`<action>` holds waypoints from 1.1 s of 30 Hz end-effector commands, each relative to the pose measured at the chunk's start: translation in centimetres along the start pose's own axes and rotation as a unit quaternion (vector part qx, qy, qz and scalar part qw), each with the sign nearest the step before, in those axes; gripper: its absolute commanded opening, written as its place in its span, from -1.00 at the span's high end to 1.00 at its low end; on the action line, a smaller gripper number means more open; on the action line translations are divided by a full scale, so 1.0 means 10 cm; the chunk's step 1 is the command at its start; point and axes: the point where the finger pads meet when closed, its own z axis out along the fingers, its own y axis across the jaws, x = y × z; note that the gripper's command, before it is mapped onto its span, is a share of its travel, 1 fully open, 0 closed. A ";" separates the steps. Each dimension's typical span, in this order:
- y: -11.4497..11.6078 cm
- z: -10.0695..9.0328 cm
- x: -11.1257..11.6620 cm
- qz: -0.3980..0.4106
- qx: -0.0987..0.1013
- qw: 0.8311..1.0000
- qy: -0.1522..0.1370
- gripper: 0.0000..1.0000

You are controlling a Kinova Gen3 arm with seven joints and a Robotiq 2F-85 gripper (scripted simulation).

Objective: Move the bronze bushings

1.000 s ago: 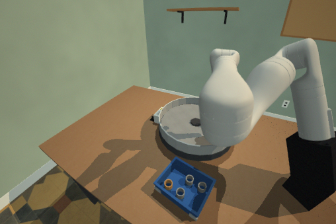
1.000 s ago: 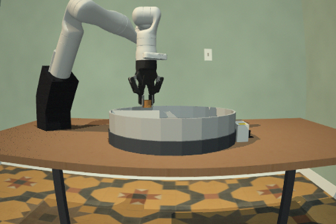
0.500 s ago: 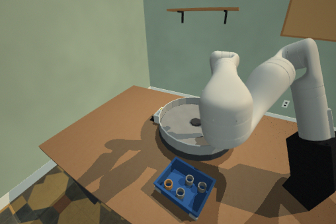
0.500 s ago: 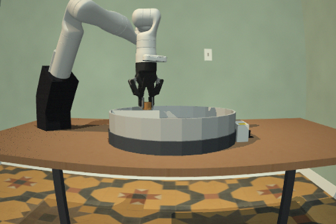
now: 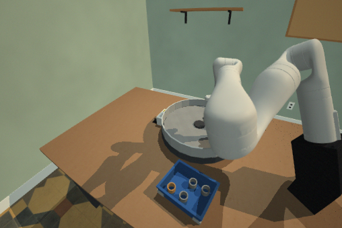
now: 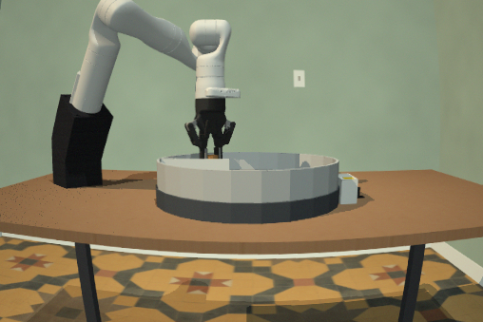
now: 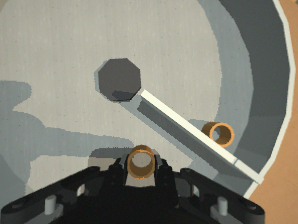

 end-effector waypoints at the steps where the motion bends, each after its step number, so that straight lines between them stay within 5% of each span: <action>1: 0.01 0.07 0.03 0.004 -0.002 1.000 0.004 1.00; 33: 0.02 0.18 0.02 0.005 -0.003 1.000 0.004 1.00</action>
